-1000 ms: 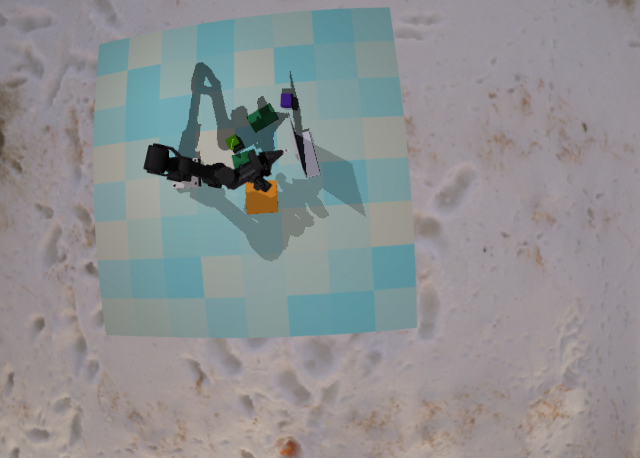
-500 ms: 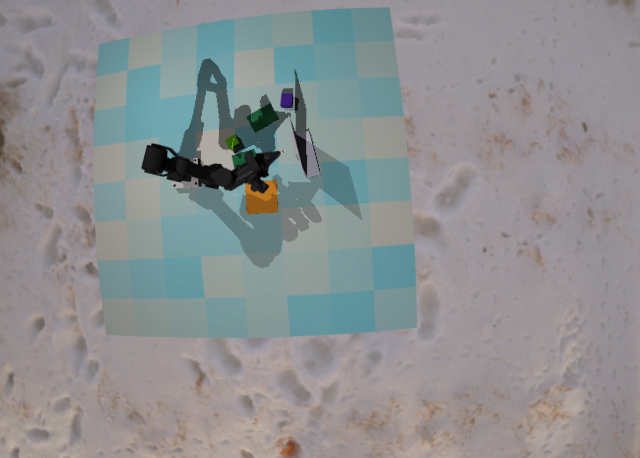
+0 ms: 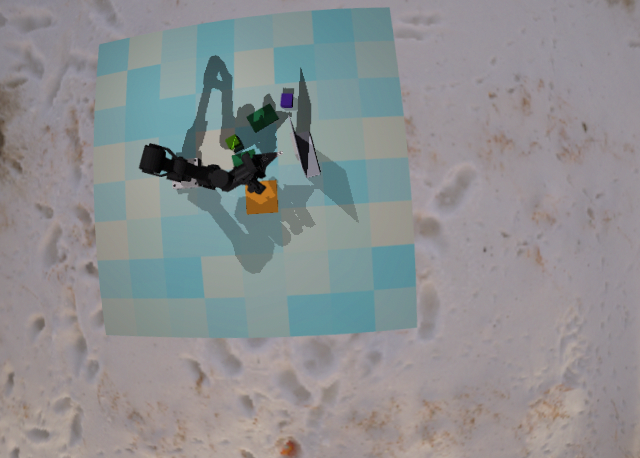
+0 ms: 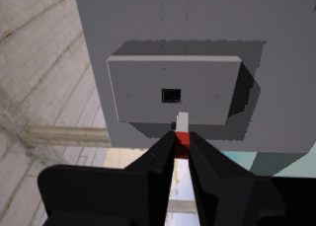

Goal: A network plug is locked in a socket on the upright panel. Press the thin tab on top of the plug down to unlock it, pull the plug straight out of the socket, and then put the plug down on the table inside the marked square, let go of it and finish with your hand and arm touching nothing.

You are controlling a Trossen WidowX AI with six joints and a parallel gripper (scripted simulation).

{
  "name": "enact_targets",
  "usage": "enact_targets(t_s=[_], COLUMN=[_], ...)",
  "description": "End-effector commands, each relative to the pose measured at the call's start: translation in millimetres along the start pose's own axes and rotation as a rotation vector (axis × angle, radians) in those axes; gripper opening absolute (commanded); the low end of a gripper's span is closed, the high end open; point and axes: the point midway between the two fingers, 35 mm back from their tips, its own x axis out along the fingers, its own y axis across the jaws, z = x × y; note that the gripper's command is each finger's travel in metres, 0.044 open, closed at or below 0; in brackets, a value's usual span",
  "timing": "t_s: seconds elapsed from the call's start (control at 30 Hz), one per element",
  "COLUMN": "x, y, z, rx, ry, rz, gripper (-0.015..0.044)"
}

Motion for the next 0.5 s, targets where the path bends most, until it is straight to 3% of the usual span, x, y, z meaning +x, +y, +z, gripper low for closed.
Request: enact_targets(t_s=[0.0,0.47], x=[-3.1,-10.3], y=[2.5,0.1], z=[-1.1,-1.6], rx=[-0.006,0.000], ry=[0.003,0.000], rz=[0.007,-0.001], gripper=[0.0000,0.0000])
